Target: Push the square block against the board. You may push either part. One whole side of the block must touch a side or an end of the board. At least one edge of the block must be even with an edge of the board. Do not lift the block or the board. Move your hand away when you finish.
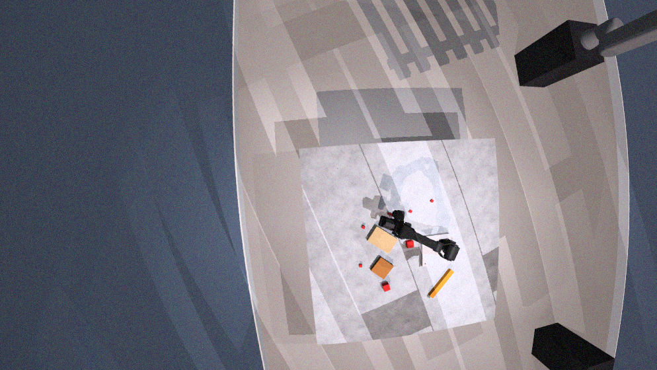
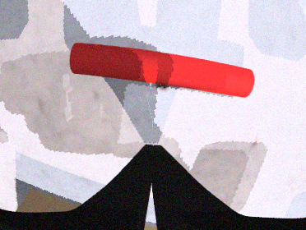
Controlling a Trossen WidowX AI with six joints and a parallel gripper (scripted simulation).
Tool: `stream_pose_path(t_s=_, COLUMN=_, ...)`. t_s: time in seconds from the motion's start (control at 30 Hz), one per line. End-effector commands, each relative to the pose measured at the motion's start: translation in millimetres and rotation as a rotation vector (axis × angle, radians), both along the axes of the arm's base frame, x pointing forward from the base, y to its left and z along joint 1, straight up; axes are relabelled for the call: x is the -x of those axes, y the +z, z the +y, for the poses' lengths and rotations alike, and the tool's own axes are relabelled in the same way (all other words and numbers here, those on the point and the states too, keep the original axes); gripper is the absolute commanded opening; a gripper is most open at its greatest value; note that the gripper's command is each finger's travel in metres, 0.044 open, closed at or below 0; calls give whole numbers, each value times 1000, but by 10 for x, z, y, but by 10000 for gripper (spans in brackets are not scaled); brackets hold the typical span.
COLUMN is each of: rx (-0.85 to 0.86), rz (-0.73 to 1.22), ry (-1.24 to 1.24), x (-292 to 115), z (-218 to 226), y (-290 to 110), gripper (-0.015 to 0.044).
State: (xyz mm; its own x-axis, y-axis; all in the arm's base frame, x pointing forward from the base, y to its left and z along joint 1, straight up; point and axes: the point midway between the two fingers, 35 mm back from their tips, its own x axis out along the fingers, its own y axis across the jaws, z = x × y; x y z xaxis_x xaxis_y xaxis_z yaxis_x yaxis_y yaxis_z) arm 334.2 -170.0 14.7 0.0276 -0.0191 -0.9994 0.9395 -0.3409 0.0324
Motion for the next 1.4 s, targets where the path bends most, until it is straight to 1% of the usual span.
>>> stream_pose_path(t_s=0.0, rx=-5, rz=0, ry=2, x=11, z=-36, y=-2, gripper=0)
stream_pose_path(t_s=0.5, rx=-4, rz=0, ry=2, x=41, z=-133, y=-1, gripper=0)
stream_pose_path(t_s=1.37, rx=-8, rz=-1, ry=2, x=-105, z=266, y=-3, gripper=0)
